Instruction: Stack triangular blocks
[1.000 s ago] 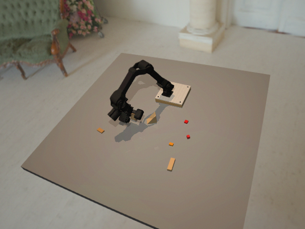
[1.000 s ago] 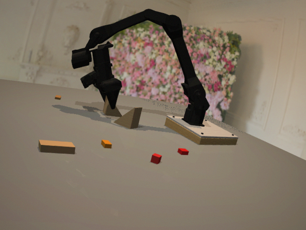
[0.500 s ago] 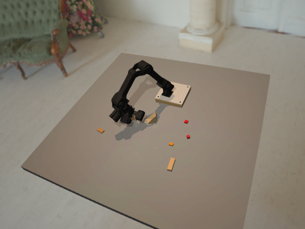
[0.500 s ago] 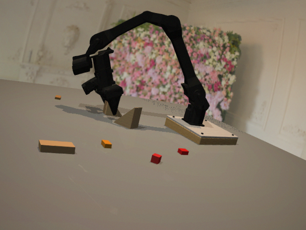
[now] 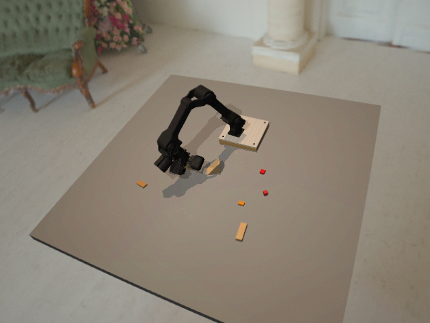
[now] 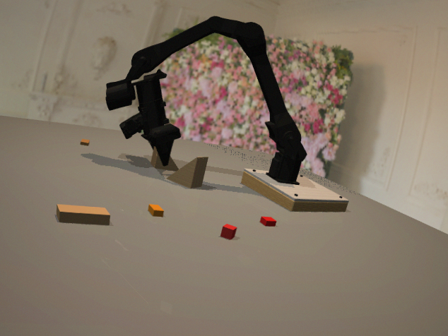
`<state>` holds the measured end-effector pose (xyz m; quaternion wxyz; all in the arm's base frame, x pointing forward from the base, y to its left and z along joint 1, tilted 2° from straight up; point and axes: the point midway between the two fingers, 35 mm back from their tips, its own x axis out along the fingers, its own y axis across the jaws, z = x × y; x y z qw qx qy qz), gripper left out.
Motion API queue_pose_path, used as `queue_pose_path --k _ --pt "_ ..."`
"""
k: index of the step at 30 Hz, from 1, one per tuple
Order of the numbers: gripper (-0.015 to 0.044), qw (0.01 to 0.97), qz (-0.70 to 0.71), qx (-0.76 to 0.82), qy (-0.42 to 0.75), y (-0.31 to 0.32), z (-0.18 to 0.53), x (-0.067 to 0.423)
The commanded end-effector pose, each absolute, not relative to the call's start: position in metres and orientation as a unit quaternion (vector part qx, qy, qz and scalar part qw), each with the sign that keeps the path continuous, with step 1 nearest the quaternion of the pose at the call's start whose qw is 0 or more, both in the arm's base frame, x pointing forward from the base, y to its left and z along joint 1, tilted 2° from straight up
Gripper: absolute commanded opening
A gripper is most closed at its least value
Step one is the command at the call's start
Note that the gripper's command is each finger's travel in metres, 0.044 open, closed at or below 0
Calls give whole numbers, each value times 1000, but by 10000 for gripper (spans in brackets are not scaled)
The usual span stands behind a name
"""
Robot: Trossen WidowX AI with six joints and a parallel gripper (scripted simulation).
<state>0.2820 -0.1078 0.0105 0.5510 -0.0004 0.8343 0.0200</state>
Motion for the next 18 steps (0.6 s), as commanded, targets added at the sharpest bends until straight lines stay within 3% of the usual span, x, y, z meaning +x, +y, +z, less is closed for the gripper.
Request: queue_pose_path --k 1,5,18 --pt "98 551 22 -4 834 -108 10 282" --pt "0 551 20 -1 834 -108 13 282" --pt "0 625 20 2 780 -109 21 273"
